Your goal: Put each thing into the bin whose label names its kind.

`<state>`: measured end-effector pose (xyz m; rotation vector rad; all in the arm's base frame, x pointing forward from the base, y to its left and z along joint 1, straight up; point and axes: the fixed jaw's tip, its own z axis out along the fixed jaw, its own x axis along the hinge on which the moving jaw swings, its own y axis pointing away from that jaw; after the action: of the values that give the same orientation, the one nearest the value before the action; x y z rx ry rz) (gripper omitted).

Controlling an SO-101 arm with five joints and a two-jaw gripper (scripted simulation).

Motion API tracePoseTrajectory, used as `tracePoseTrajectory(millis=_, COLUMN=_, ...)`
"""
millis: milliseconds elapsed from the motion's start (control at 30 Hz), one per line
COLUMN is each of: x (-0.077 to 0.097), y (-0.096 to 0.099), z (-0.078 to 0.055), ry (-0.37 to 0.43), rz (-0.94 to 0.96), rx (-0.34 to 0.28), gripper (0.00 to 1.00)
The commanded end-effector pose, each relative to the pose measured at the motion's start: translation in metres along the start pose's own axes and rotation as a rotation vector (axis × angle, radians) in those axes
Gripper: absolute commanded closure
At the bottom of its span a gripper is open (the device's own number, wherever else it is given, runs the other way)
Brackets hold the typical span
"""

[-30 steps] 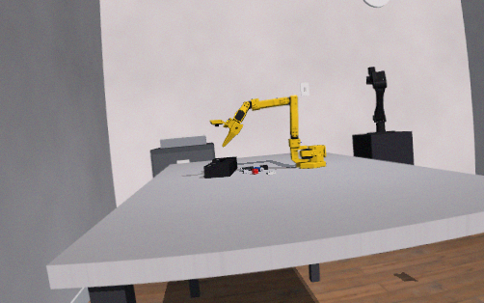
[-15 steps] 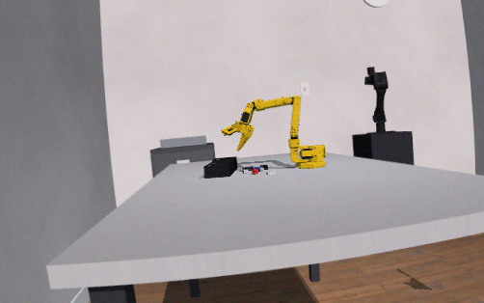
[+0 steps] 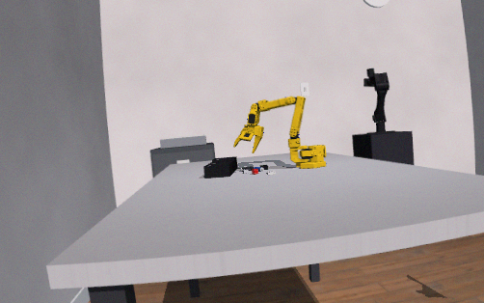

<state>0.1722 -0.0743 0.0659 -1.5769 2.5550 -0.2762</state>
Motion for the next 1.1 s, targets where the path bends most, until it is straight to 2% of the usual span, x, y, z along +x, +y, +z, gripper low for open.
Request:
tracePoseTrajectory(millis=0, x=0.009, y=0.006, z=-0.007, ry=0.007, rz=-0.108, rx=-0.002, gripper=0.6)
tracePoseTrajectory(millis=267, x=0.019, y=0.025, z=-0.007, ry=0.004, rz=-0.279, rx=-0.089, gripper=0.67)
tracePoseTrajectory(millis=533, x=0.023, y=0.033, z=-0.008, ry=-0.006, rz=-0.358, rx=-0.129, gripper=0.71)
tracePoseTrajectory(millis=1067, x=0.025, y=0.039, z=-0.008, ry=-0.014, rz=-0.407, rx=-0.153, gripper=0.73)
